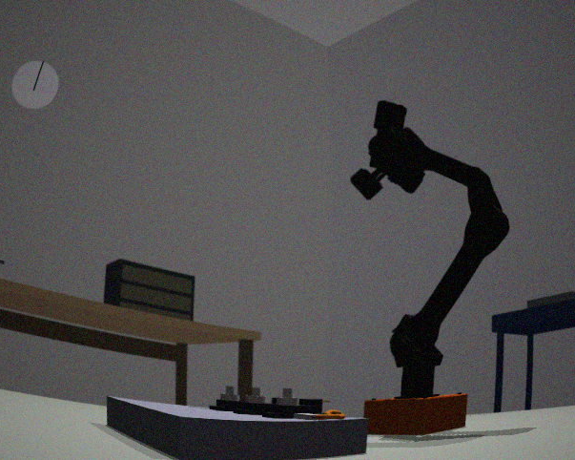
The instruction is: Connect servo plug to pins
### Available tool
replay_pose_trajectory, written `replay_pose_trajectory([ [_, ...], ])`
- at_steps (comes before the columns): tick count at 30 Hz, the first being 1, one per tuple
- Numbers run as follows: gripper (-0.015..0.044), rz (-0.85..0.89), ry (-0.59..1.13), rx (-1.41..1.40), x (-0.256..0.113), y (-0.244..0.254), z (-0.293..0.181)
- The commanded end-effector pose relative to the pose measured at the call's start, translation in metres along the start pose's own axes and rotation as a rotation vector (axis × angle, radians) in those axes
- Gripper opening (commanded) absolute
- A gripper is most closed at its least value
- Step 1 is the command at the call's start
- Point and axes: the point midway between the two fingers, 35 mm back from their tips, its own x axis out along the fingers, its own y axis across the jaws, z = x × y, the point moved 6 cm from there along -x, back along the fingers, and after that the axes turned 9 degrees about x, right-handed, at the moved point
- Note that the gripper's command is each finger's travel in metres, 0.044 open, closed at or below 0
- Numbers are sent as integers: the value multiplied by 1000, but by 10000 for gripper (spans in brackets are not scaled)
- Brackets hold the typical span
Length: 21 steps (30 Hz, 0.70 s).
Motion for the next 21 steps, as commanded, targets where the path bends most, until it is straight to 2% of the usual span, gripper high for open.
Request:
replay_pose_trajectory([
  [1, 374, -3, 2, -3, 0, -1, 0],
  [11, 115, -92, 70, -96, -4, -19, -5],
  [21, 115, -229, 205, -245, -16, -49, -12],
])
